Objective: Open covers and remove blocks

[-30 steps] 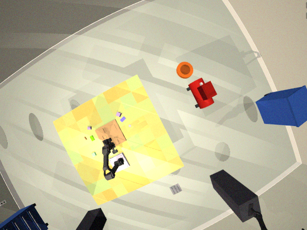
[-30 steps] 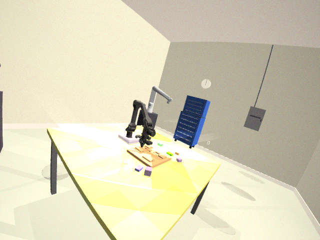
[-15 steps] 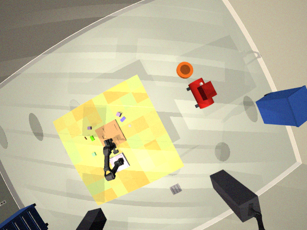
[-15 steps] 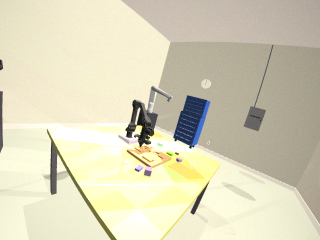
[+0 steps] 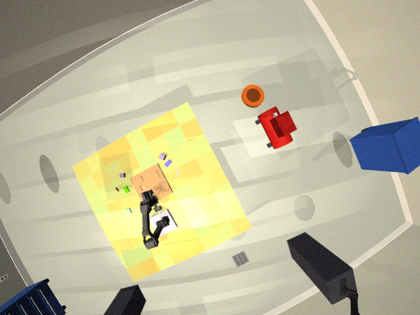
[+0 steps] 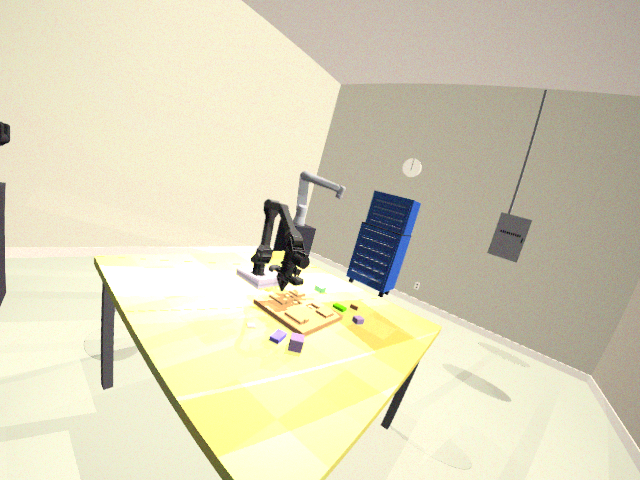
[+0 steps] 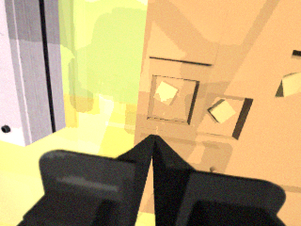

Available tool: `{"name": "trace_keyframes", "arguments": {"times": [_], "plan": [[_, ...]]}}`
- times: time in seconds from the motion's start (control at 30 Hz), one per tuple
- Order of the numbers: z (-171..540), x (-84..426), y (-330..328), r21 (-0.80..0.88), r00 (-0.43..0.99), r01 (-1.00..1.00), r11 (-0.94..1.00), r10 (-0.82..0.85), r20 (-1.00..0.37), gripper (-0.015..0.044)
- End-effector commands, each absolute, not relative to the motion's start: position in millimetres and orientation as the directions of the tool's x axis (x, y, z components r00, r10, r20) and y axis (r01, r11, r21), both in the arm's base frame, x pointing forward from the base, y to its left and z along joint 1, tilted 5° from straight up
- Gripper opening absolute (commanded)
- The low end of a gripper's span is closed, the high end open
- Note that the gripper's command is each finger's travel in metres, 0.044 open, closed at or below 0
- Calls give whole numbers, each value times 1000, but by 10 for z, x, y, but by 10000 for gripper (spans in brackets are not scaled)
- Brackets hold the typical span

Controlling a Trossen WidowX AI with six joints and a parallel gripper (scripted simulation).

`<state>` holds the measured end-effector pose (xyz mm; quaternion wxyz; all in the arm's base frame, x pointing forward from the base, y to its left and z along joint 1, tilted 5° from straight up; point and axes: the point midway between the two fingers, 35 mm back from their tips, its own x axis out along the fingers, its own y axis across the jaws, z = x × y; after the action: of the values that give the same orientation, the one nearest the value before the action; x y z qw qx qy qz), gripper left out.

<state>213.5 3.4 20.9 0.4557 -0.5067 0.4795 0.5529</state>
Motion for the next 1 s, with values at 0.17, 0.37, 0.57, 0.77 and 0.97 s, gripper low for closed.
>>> {"name": "trace_keyframes", "arguments": {"times": [0.17, 0.37, 0.57, 0.77, 0.97], "plan": [[347, 2157, 24, 63, -65, -990, -129, 14, -998, 0], [425, 2157, 22, 63, -65, -990, -129, 14, -998, 0], [425, 2178, 18, 69, -71, -993, -95, 18, -997, 0], [500, 2494, -91, 69, -67, -983, 173, 17, -998, 0], [545, 2810, -228, 63, -63, -898, 436, 16, -998, 0]]}}
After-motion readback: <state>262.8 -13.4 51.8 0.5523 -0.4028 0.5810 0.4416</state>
